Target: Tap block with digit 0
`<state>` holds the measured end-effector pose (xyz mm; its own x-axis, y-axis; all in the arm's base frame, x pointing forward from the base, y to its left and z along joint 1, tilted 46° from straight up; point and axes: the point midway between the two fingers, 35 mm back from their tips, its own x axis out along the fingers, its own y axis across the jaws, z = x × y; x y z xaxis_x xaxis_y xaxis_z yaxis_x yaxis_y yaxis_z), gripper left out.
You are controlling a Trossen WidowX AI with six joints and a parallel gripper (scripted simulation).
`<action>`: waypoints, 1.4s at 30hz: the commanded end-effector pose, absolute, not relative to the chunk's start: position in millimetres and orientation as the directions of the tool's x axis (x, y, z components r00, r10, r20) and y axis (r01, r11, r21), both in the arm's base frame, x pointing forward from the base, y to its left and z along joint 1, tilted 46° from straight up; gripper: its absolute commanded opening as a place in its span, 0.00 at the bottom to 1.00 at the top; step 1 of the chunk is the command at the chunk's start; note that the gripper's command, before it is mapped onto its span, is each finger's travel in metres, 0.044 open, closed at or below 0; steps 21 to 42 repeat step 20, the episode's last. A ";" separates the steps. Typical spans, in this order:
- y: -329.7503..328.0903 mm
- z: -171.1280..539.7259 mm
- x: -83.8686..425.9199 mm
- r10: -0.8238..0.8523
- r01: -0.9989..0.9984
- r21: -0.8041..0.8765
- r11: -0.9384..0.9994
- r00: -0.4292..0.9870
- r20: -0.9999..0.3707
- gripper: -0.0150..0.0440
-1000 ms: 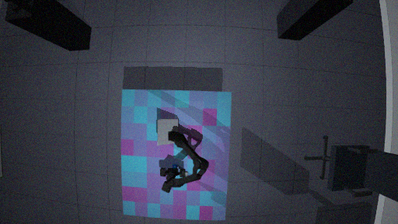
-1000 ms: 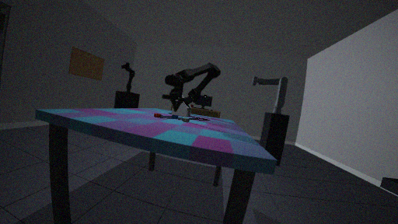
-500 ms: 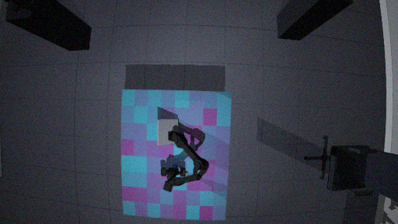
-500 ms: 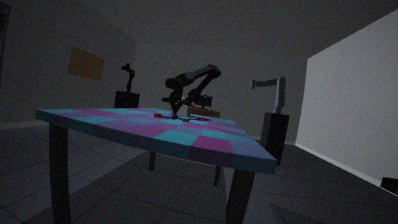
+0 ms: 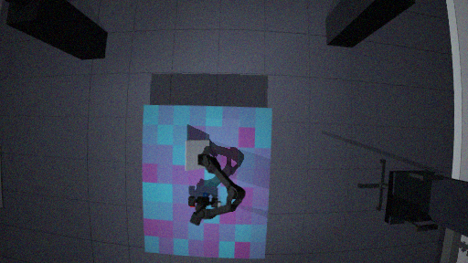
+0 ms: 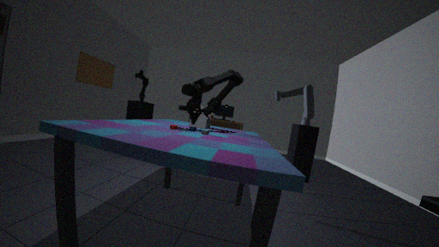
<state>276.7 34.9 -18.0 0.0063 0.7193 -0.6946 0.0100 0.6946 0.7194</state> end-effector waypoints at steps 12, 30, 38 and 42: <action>85.7 133.4 267.3 0.714 0.000 0.714 0.700 0.016 -0.700 0.82; 103.9 178.3 242.9 0.719 -0.002 0.719 0.695 0.010 -0.694 0.93; 103.9 178.3 242.9 0.719 -0.002 0.719 0.695 0.010 -0.694 0.93; 103.9 178.3 242.9 0.719 -0.002 0.719 0.695 0.010 -0.694 0.93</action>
